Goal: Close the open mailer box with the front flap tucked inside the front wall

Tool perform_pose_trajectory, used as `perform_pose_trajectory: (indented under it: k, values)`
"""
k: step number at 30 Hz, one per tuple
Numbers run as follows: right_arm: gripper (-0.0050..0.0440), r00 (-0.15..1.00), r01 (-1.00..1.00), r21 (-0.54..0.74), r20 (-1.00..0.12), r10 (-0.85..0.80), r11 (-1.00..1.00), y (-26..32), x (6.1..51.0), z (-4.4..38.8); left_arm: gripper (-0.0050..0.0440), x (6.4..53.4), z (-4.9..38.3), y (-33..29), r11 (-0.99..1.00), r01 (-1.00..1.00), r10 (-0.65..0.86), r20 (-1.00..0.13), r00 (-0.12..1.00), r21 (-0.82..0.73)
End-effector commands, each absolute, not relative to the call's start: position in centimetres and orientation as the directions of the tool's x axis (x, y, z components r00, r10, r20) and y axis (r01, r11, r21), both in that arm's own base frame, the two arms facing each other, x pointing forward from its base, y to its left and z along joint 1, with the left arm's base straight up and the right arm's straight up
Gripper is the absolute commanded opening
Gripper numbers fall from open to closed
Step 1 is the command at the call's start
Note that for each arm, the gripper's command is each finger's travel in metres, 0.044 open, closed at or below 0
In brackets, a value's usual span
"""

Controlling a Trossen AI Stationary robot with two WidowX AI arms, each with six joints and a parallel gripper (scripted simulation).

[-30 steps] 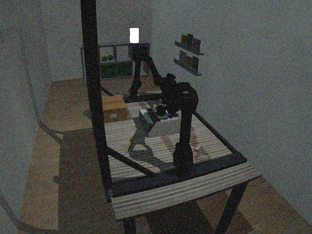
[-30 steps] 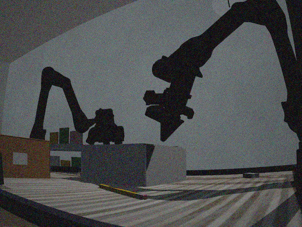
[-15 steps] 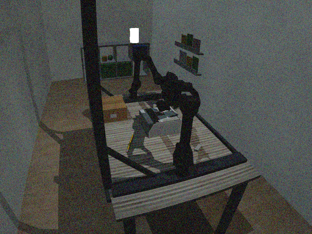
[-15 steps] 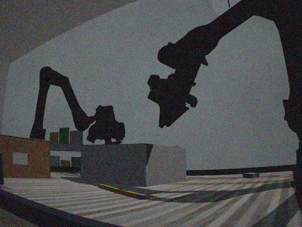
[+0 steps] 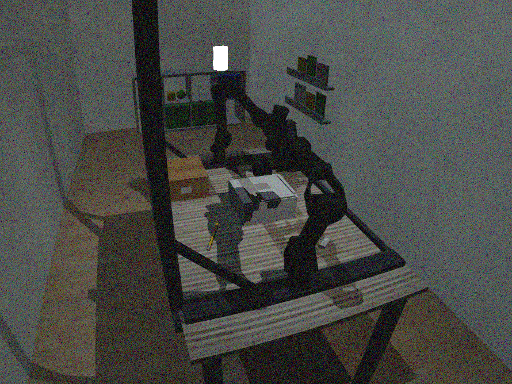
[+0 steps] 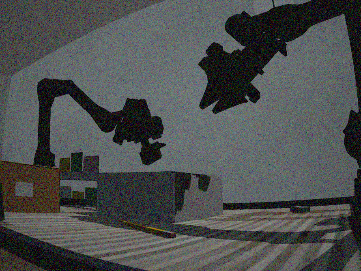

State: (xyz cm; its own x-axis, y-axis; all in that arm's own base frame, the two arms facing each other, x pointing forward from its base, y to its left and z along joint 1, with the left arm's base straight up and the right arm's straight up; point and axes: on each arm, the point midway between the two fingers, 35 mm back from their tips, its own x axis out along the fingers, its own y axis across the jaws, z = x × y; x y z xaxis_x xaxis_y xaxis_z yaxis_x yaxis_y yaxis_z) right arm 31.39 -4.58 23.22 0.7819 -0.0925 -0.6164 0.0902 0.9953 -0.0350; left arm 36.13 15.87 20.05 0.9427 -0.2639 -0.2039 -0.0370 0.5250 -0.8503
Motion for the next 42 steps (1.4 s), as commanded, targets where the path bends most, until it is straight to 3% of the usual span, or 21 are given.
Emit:
perform_pose_trajectory:
  k: [1,15,29,35,42]
  values:
    - [0.024,0.819,0.1,-0.001,-0.568,-0.083,0.995,-4.0,30.6,24.2,0.03,38.0,24.9,15.2,0.647,-0.013,-0.227,-0.209,0.951,-0.763]
    - [0.024,0.822,0.102,0.003,-0.564,-0.082,0.995,-3.9,30.5,24.3,0.03,40.1,32.1,10.0,0.845,-0.08,-0.112,-0.322,0.94,-0.529]
    - [0.024,0.825,0.101,-0.001,-0.559,-0.084,0.995,-4.0,30.6,24.7,0.03,35.0,41.1,2.7,0.99,-0.081,0.03,-0.395,0.918,-0.115]
    - [0.024,0.825,0.101,-0.001,-0.559,-0.084,0.995,-4.0,30.6,24.7,0.03,33.1,43.0,1.4,0.998,-0.067,0.061,-0.408,0.911,-0.001]
    - [0.024,0.825,0.101,-0.001,-0.559,-0.084,0.995,-4.0,30.6,24.7,0.03,32.9,43.0,1.3,0.998,-0.066,0.062,-0.41,0.91,0.004]
